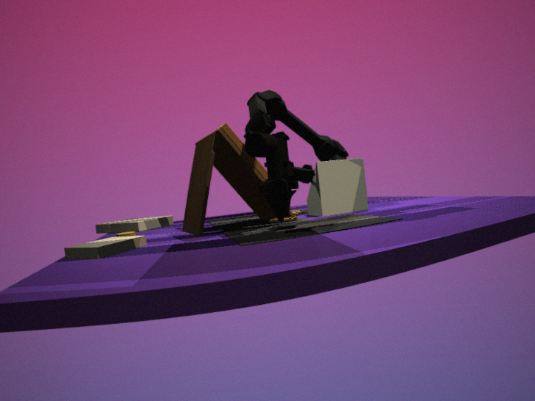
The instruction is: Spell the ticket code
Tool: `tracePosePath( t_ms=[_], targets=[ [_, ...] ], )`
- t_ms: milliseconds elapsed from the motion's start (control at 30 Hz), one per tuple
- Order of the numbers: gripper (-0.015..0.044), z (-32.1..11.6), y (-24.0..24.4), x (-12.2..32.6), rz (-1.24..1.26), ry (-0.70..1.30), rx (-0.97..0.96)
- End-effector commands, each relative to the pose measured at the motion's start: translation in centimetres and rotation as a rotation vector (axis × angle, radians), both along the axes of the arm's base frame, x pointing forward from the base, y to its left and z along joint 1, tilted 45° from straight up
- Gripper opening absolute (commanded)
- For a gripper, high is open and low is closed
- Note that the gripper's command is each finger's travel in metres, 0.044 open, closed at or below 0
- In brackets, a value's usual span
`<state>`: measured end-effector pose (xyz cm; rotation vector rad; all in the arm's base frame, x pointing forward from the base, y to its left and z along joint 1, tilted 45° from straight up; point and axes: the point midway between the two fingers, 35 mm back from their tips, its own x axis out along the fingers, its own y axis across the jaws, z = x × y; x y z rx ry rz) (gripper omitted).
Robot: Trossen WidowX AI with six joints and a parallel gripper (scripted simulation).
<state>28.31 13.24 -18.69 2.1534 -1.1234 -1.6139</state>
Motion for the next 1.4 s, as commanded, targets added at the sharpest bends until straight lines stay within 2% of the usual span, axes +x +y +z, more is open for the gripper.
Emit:
tracePosePath(
  t_ms=[0,500,1367],
  targets=[
    [0.0,0.2,0.2,0.0,-0.006,0.001,0.003],
    [0.0,0.9,0.9,0.2,-0.014,-0.019,0.021],
    [0.0,9.0,8.1,3.9,-0.289,-0.335,0.475]
  ],
)
